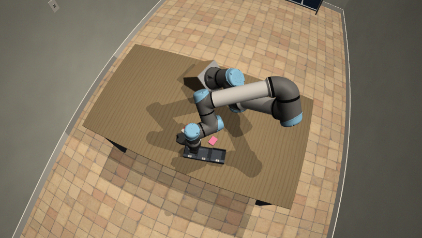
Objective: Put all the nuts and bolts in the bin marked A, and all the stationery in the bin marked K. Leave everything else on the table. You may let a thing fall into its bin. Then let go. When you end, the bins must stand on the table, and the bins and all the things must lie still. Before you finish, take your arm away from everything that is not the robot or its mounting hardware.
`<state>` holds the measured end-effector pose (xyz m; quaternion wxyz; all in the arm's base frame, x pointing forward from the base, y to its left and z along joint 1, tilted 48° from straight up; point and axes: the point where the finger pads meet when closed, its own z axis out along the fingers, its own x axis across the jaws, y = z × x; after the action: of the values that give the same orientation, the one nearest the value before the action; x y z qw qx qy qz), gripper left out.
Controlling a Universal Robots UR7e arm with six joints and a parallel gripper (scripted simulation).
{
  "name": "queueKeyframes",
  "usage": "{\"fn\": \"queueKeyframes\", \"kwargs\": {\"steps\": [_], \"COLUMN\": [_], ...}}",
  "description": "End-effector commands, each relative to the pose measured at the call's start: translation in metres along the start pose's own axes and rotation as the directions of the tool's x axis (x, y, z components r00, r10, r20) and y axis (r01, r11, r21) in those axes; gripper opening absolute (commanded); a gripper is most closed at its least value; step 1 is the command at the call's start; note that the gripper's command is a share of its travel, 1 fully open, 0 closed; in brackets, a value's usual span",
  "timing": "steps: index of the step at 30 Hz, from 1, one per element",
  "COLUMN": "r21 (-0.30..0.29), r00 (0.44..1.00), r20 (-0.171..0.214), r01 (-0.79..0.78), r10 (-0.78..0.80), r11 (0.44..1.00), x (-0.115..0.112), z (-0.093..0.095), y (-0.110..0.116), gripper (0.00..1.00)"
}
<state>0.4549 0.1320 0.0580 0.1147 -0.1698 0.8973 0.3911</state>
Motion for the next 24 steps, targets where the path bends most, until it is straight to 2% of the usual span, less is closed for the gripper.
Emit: {"fn": "queueKeyframes", "kwargs": {"steps": [1, 10, 11, 24], "r21": [0.002, 0.002, 0.002, 0.002], "r00": [1.0, 1.0, 1.0, 1.0], "r20": [0.002, 0.002, 0.002, 0.002], "r01": [0.0, 0.0, 0.0, 0.0], "r10": [0.0, 0.0, 0.0, 0.0], "r11": [1.0, 1.0, 1.0, 1.0], "x": [-0.001, -0.001, -0.001, -0.001], "z": [0.002, 0.002, 0.002, 0.0019], "y": [-0.0007, -0.0007, -0.0007, -0.0007], "gripper": [0.34, 0.34, 0.64, 0.64]}}
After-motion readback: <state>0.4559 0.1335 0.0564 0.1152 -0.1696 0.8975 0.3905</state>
